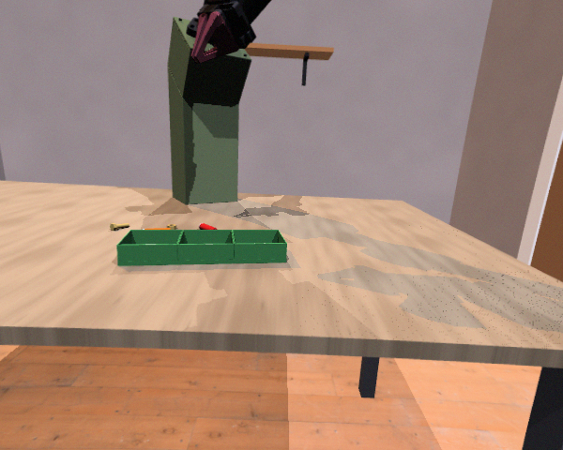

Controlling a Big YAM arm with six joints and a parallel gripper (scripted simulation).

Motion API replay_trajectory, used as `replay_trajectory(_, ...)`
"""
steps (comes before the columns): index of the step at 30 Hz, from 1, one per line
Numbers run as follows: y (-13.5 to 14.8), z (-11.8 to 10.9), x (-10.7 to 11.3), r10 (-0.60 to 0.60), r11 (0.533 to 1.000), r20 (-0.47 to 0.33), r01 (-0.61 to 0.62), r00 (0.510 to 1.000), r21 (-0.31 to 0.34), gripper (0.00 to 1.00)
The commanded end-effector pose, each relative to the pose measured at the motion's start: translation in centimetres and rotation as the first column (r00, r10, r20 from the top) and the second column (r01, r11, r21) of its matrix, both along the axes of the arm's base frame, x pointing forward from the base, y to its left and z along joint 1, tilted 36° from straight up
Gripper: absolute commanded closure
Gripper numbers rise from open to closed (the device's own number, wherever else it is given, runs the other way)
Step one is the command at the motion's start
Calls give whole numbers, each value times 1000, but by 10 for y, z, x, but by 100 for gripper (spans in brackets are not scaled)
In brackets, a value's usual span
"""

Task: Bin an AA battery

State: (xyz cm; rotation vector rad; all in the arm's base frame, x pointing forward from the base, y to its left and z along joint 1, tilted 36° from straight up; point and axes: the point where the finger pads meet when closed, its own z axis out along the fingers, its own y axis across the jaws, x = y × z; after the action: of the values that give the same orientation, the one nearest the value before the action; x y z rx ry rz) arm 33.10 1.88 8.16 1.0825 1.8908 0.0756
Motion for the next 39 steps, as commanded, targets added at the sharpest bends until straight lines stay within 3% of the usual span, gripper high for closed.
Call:
replay_trajectory(1,0,0,0,0,1000,0,0,1000,0,92)
replay_trajectory(6,0,0,0,0,1000,0,0,1000,0,92)
replay_trajectory(7,7,-2,10,0,1000,23,0,1000,11,92)
replay_trajectory(18,32,-81,53,3,1000,14,-3,1000,5,92)
replay_trajectory(20,29,-84,56,-5,1000,12,5,1000,1,92)
replay_trajectory(21,13,-92,48,39,999,-32,-39,999,-11,92)
replay_trajectory(24,16,-86,57,70,998,-30,-70,997,-3,92)
replay_trajectory(26,13,-111,57,133,991,-149,-136,980,-15,92)
replay_trajectory(28,14,-98,62,201,978,-185,-207,962,-9,92)
replay_trajectory(34,7,-110,62,339,937,-294,-350,894,16,92)
replay_trajectory(39,3,-102,67,443,889,-317,-456,838,37,92)
